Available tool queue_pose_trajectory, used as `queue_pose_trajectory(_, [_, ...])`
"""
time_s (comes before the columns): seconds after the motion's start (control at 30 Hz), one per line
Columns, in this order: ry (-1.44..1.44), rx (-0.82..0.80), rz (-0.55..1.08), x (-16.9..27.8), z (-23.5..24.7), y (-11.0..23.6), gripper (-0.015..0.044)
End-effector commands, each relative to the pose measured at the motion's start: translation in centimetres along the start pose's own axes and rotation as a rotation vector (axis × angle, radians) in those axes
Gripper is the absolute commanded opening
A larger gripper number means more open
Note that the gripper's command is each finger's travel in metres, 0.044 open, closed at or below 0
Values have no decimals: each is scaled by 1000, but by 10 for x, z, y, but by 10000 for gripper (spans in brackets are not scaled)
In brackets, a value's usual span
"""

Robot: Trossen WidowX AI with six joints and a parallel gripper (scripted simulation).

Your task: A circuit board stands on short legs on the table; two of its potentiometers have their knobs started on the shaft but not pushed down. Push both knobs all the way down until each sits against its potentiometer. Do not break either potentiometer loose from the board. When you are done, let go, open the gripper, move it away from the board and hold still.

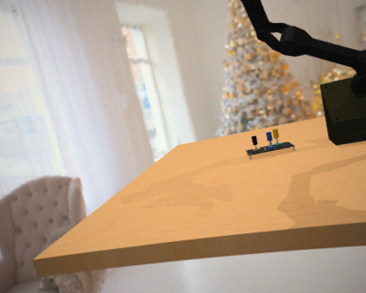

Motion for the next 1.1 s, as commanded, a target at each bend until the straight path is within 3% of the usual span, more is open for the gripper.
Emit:
queue_pose_trajectory(0.0, [3, 1, 1, 0, 1, 0, 374])
queue_pose_trajectory(0.47, [207, 135, 95, 11, 78, -44, 6])
queue_pose_trajectory(0.7, [212, 106, 162, 25, 96, -66, 0])
queue_pose_trajectory(1.07, [389, 284, 312, 55, 126, -125, 0])
Point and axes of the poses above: the point midway between the two fingers, 35 mm back from their tips, its own y axis back along the fingers, its own z axis across the jaws, x = y × z, the point moved 10 cm from there along y, back along the fingers, and after that the axes turned 3 degrees about y, right-handed, at the moved point
